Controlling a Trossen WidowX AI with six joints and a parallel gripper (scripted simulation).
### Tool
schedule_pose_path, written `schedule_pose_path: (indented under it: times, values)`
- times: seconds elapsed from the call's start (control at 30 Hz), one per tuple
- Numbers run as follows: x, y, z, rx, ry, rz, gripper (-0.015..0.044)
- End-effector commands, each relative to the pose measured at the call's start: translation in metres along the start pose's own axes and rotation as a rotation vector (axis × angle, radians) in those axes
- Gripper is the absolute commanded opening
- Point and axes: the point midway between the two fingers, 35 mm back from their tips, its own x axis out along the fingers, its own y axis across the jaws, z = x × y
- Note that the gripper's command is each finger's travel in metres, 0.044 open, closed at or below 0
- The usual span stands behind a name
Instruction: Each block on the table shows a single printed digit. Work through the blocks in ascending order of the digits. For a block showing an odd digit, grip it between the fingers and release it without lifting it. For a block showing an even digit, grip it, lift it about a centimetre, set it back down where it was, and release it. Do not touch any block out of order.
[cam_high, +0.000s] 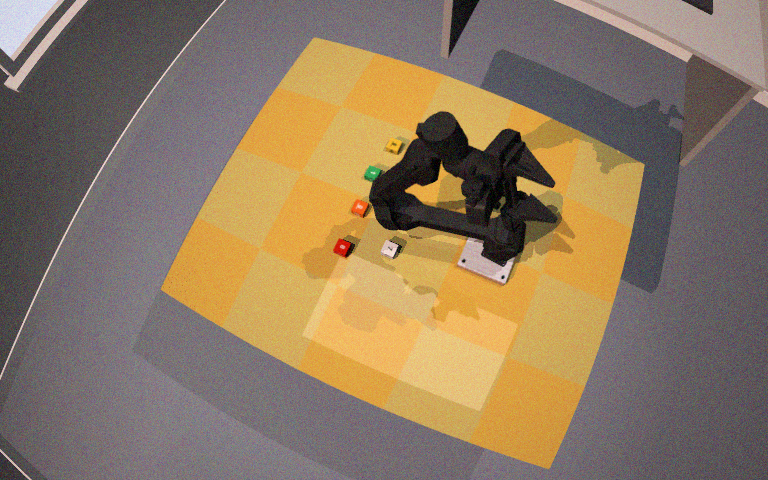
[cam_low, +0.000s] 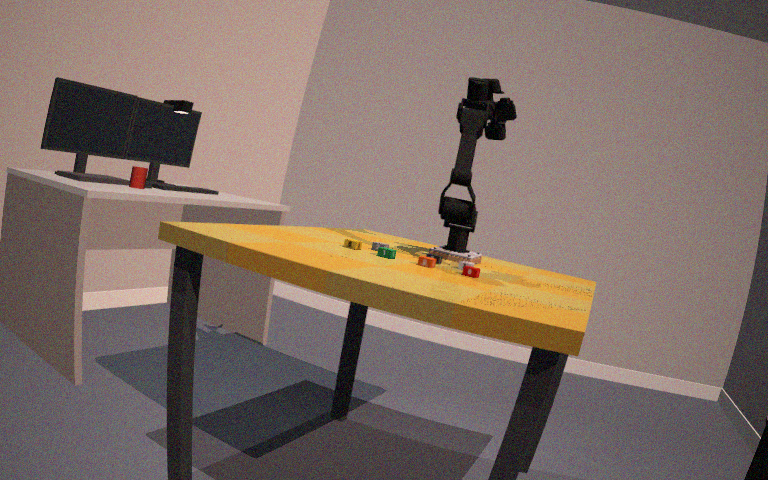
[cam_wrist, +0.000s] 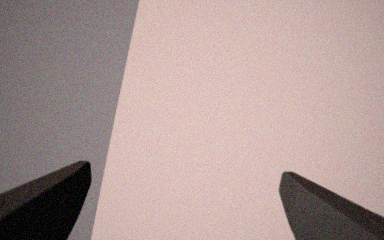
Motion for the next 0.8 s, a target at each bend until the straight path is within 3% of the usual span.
schedule_pose_path:
  times: [0.0, 0.23, 0.4, 0.57, 0.77]
  values:
    - [0.002, -0.001, -0.001, -0.006, 0.011, -0.005, 0.0400]
    - [0.046, -0.025, -0.070, -0.257, 0.441, -0.107, 0.0400]
    - [0.050, -0.041, -0.138, -0.475, 0.801, -0.088, 0.0400]
    - [0.024, -0.053, -0.204, -0.698, 1.163, 0.023, 0.0400]
    - [-0.042, -0.064, -0.267, -0.960, 1.574, 0.280, 0.0400]
